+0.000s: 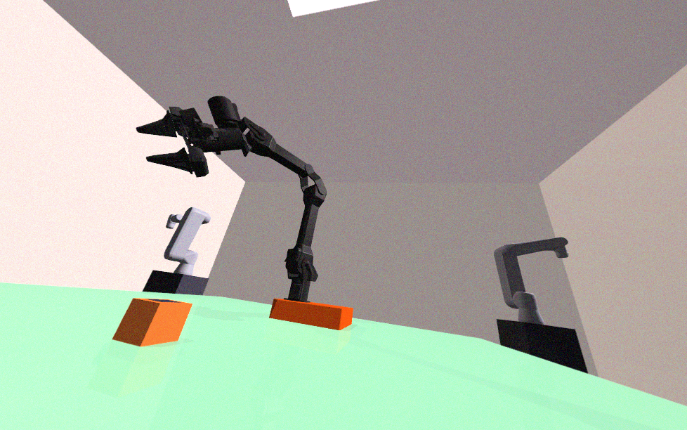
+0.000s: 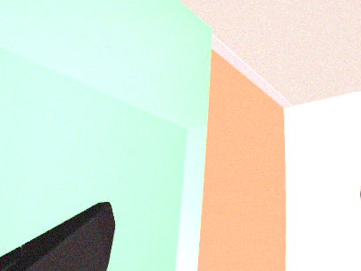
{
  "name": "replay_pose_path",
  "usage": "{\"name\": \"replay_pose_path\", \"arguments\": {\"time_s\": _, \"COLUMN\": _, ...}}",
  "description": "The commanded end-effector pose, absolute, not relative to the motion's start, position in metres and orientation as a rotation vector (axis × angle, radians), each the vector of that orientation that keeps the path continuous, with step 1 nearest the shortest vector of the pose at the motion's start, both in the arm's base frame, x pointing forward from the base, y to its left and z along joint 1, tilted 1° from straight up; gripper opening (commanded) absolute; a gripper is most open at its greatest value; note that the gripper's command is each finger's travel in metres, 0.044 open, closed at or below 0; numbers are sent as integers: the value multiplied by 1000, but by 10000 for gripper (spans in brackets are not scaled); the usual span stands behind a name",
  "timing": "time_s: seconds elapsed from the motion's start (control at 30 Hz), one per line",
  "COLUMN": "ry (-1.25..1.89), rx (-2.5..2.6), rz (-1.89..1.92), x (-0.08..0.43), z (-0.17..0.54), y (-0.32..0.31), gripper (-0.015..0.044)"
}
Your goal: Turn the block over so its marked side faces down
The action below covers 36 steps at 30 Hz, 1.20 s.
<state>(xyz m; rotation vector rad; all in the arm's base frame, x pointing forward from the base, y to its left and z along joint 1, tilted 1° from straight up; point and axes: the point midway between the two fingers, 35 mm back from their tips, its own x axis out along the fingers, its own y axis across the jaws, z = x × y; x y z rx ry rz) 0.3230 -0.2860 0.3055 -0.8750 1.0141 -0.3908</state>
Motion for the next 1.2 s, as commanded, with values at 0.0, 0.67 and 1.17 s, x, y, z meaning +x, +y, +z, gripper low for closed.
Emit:
{"name": "replay_pose_path", "arguments": {"time_s": 0.0, "ry": 1047, "rx": -671, "rz": -255, "x": 362, "z": 257, "y": -246, "gripper": 440}}
{"name": "replay_pose_path", "arguments": {"time_s": 0.67, "ry": 1540, "rx": 66, "rz": -82, "x": 400, "z": 101, "y": -38, "gripper": 440}}
{"name": "replay_pose_path", "arguments": {"time_s": 1.17, "ry": 1541, "rx": 66, "rz": -81, "x": 396, "z": 65, "y": -35, "gripper": 440}}
